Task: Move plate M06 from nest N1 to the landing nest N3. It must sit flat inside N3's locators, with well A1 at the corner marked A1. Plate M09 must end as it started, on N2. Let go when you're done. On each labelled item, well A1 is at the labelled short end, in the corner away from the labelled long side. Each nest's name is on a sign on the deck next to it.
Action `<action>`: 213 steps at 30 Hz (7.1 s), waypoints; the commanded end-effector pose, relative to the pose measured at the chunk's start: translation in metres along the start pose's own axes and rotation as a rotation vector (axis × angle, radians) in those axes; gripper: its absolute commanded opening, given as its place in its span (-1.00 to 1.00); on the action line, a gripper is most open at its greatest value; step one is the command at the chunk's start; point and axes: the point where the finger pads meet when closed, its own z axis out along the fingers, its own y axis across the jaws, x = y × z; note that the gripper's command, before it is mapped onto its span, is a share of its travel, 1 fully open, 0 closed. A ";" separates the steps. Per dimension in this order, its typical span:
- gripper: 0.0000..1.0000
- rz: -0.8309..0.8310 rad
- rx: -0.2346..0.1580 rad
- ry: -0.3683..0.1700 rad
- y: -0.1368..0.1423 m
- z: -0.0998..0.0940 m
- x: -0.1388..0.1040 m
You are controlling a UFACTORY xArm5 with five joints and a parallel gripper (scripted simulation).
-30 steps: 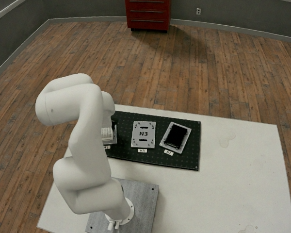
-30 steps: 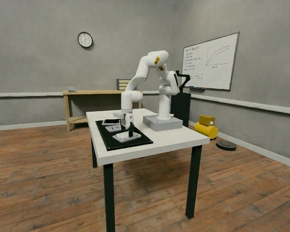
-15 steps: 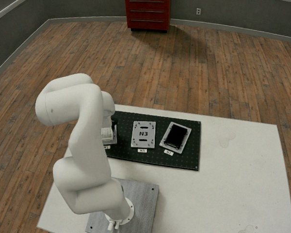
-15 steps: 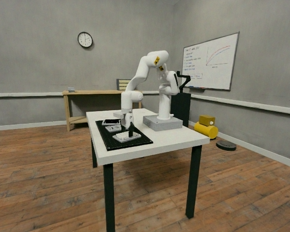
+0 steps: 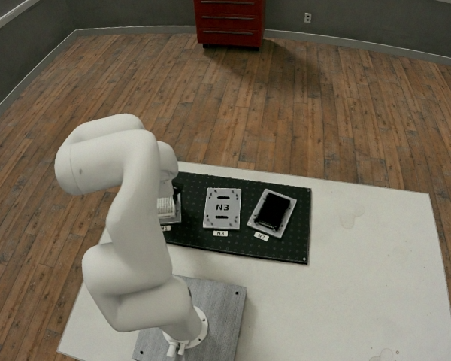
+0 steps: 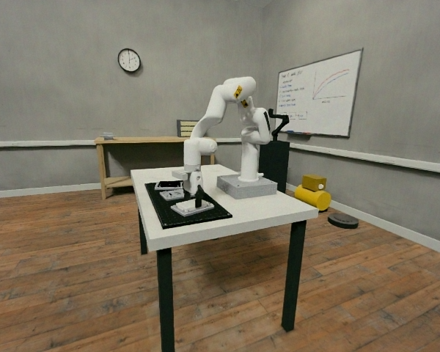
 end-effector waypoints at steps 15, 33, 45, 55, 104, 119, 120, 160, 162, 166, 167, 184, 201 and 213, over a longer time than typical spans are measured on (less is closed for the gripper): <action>-1.00 0.000 0.009 0.002 0.000 -0.001 0.001; -1.00 0.000 0.009 0.002 0.000 -0.004 0.001; -1.00 0.000 0.009 0.002 0.000 -0.011 0.001; -1.00 0.000 0.009 0.002 0.000 -0.016 0.001; -1.00 0.000 0.009 0.002 0.000 -0.069 0.001; -1.00 0.000 0.009 0.002 0.001 -0.091 0.001; -1.00 0.000 0.009 0.002 0.001 -0.093 0.001; -1.00 0.171 0.008 0.001 0.104 -0.101 -0.019; -1.00 0.171 0.008 0.001 0.114 -0.101 -0.021; -1.00 0.171 0.008 0.001 0.133 -0.101 -0.025; -1.00 0.171 0.008 0.001 0.138 -0.101 -0.026; -1.00 0.171 0.007 0.001 0.208 -0.101 -0.040; -1.00 0.171 0.007 0.001 0.208 -0.101 -0.040; -1.00 0.171 0.007 0.001 0.208 -0.091 -0.040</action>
